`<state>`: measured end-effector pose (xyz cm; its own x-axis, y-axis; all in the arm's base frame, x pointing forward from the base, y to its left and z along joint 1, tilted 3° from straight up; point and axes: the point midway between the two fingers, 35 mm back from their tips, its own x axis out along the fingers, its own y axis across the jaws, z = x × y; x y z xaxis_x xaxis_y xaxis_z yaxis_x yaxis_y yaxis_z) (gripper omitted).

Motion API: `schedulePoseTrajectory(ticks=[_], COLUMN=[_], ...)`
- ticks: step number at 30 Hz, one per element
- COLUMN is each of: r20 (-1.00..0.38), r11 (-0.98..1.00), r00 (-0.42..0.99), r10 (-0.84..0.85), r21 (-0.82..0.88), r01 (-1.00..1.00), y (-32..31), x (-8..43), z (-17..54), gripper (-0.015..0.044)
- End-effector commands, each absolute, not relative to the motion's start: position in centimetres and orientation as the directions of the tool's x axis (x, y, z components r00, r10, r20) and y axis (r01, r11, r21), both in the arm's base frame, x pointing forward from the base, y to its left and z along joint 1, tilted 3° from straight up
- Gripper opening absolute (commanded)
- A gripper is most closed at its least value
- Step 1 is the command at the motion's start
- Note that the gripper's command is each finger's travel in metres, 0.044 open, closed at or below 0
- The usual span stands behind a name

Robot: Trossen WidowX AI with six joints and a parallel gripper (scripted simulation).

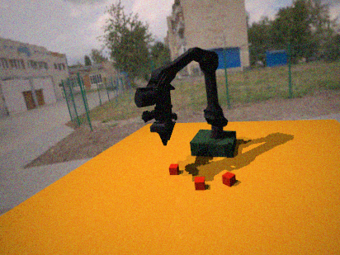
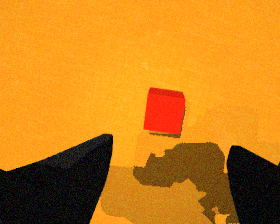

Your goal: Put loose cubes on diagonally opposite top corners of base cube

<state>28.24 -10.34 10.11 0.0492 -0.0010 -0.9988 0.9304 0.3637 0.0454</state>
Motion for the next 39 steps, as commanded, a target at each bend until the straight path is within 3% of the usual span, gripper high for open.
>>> schedulePoseTrajectory(ticks=[1, 7, 14, 39], r20=[-0.999, -0.999, -0.999, -0.999], r11=[0.333, 0.333, 0.333, 0.333], r00=[0.007, 0.007, 0.007, 0.006], r10=[0.047, 0.047, 0.047, 0.047], r21=[0.022, 0.022, 0.022, 0.022], r01=[0.943, 0.943, 0.943, 0.943], y=[-9.1, -9.1, -8.8, -8.6], x=[28.0, 28.1, 28.0, 28.1], z=[9.4, 8.8, 3.3, -0.2], gripper=[0.0265, 0.0265, 0.0265, 0.0265])
